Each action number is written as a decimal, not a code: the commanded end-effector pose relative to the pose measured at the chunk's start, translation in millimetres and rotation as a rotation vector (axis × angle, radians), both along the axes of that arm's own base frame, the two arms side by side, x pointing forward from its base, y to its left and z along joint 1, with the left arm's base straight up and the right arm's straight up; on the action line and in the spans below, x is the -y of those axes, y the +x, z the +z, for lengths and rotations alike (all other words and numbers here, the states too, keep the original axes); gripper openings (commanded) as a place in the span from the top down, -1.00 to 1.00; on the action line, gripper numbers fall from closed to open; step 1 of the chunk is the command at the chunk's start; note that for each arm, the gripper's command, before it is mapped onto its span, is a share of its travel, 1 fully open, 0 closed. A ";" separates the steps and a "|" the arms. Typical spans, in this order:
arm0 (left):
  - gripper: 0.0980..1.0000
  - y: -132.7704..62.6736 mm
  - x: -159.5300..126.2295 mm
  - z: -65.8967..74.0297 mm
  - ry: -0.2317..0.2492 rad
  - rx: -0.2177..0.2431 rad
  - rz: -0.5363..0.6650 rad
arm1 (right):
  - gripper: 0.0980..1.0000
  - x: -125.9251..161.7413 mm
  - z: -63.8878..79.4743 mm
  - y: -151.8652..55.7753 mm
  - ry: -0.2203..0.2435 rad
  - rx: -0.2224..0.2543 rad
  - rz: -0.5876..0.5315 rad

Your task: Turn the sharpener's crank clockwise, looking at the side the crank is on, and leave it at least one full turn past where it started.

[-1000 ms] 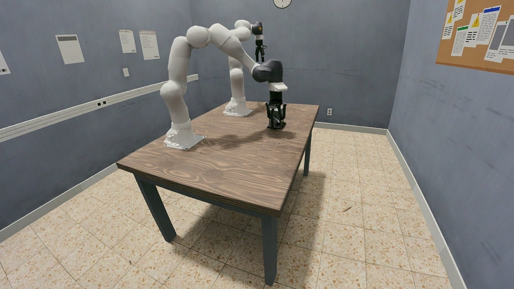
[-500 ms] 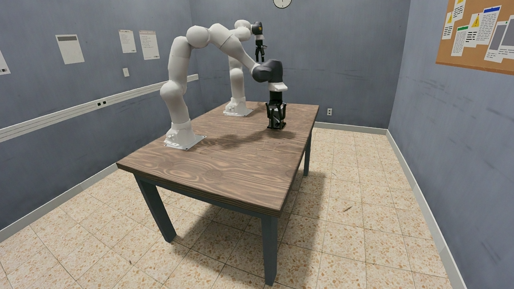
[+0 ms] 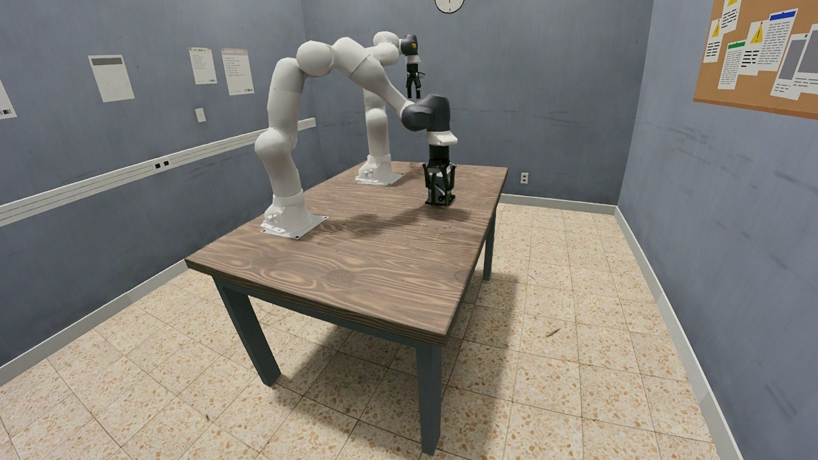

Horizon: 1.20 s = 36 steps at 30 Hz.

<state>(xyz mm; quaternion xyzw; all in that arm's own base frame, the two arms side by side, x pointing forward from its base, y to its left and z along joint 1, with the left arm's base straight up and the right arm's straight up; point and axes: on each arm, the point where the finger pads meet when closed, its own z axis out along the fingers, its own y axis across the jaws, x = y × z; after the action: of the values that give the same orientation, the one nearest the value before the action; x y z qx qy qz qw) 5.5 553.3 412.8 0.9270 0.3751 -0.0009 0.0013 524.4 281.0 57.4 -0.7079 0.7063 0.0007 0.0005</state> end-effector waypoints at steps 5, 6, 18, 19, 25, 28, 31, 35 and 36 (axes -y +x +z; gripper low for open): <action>-1.00 -0.5 -1.2 0.2 0.003 0.001 0.007 | 0.36 0.2 4.9 -0.3 -0.002 0.000 -0.002; -1.00 -0.5 -1.2 0.2 0.003 0.001 0.007 | 0.36 0.2 6.5 -0.3 -0.002 0.000 -0.002; -1.00 -0.5 -1.2 0.2 0.003 0.001 0.007 | 0.36 0.2 30.2 -0.3 -0.002 0.000 -0.002; -1.00 -0.5 -1.2 0.2 0.003 0.001 0.007 | 0.36 0.2 33.1 -0.3 -0.002 0.000 -0.002; -1.00 -0.5 -1.2 0.2 0.003 0.001 0.007 | 0.36 0.2 47.4 -0.3 -0.002 0.000 -0.002; -1.00 -0.5 -1.2 0.2 0.003 0.001 0.007 | 0.36 0.2 52.5 -0.3 -0.002 0.000 -0.002; -1.00 -0.5 -1.2 0.2 0.003 0.001 0.007 | 0.36 0.2 59.2 -0.3 -0.002 0.000 -0.002; -1.00 -0.5 -1.2 0.2 0.003 0.001 0.007 | 0.36 0.2 65.4 -0.3 -0.002 0.000 -0.002; -1.00 -0.5 -1.2 0.2 0.003 0.001 0.007 | 0.36 0.2 66.4 -0.3 -0.002 0.000 -0.002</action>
<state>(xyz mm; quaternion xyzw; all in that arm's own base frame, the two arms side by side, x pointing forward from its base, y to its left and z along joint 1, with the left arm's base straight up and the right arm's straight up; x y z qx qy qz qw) 5.5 553.3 412.8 0.9270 0.3751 -0.0009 0.0013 527.1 281.7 120.0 -0.7079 0.7063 -0.0017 0.0046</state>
